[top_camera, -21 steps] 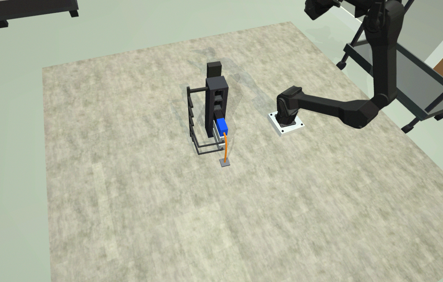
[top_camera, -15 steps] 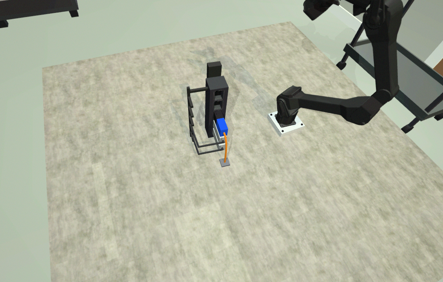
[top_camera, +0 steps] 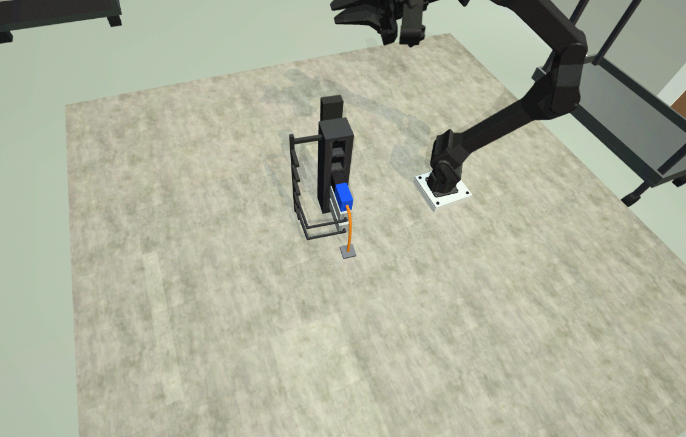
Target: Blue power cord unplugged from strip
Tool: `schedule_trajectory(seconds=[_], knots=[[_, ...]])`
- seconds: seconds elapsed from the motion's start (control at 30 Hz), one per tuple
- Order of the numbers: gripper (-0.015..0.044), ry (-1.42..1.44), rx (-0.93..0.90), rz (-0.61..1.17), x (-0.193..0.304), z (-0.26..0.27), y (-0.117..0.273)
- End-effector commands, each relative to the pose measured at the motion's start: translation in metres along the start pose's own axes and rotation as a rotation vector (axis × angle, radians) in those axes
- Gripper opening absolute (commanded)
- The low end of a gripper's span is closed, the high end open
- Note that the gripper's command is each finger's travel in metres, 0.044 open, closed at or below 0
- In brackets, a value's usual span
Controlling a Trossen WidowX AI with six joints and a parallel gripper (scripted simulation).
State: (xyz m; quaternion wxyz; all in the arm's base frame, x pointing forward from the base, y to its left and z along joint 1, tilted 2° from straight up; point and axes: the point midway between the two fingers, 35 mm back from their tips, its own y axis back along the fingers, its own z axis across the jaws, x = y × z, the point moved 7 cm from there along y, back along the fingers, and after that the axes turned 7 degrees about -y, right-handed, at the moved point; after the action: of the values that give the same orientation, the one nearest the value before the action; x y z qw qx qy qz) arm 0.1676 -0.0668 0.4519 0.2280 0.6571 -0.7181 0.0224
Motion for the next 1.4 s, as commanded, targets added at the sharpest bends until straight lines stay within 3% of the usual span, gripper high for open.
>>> schedule_trajectory(seconds=[0.0, 0.27, 0.6, 1.37], knots=[[0.0160, -0.210, -0.181, -0.172, -0.026, 0.017, -0.052], [0.0160, -0.434, -0.612, -0.377, -0.114, 0.049, -0.119], [0.0160, -0.340, -1.221, -0.259, -0.232, 0.106, -0.137], [0.0160, -0.334, -1.229, -0.253, -0.218, 0.113, -0.140]])
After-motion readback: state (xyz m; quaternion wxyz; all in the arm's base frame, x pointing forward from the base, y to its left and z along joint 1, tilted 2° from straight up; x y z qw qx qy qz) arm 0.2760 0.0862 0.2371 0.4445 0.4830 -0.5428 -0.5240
